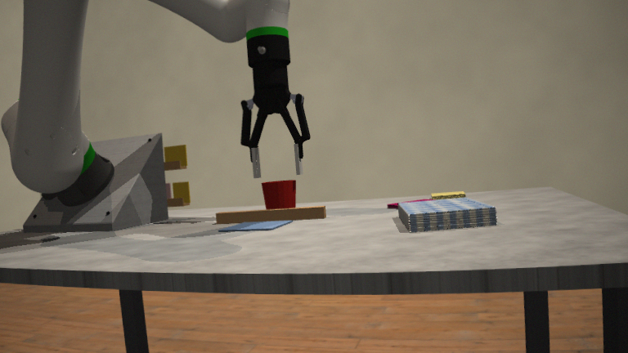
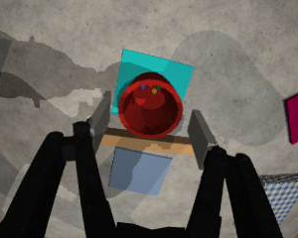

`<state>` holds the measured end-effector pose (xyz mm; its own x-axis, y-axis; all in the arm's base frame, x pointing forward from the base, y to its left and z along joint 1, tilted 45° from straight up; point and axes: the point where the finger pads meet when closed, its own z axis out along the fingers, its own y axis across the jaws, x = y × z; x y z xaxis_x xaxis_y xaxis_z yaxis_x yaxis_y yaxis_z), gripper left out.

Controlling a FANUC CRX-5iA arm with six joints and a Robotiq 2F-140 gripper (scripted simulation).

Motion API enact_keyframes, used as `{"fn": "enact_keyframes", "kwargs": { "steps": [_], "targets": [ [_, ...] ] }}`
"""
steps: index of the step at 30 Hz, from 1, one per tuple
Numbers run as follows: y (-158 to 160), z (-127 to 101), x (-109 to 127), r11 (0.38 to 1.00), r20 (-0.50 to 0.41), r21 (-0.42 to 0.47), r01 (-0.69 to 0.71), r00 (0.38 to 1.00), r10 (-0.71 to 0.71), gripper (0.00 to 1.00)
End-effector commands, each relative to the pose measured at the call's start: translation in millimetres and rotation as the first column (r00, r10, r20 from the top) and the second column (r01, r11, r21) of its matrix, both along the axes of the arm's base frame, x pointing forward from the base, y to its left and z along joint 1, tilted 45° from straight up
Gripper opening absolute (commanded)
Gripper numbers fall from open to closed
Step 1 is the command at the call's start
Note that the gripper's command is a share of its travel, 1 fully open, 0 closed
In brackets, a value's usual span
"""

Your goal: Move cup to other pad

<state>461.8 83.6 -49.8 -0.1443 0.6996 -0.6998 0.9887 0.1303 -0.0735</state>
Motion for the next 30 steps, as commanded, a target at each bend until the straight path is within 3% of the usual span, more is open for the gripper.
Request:
{"fn": "enact_keyframes", "kwargs": {
  "steps": [1, 30],
  "targets": [
    [3.6, 3.5, -0.1, 1.0, 0.0, 0.0, 0.0, 1.0, 0.0, 0.59],
    [14.3, 14.3, -0.7, 1.0, 0.0, 0.0, 0.0, 1.0, 0.0, 0.59]
  ]
}}
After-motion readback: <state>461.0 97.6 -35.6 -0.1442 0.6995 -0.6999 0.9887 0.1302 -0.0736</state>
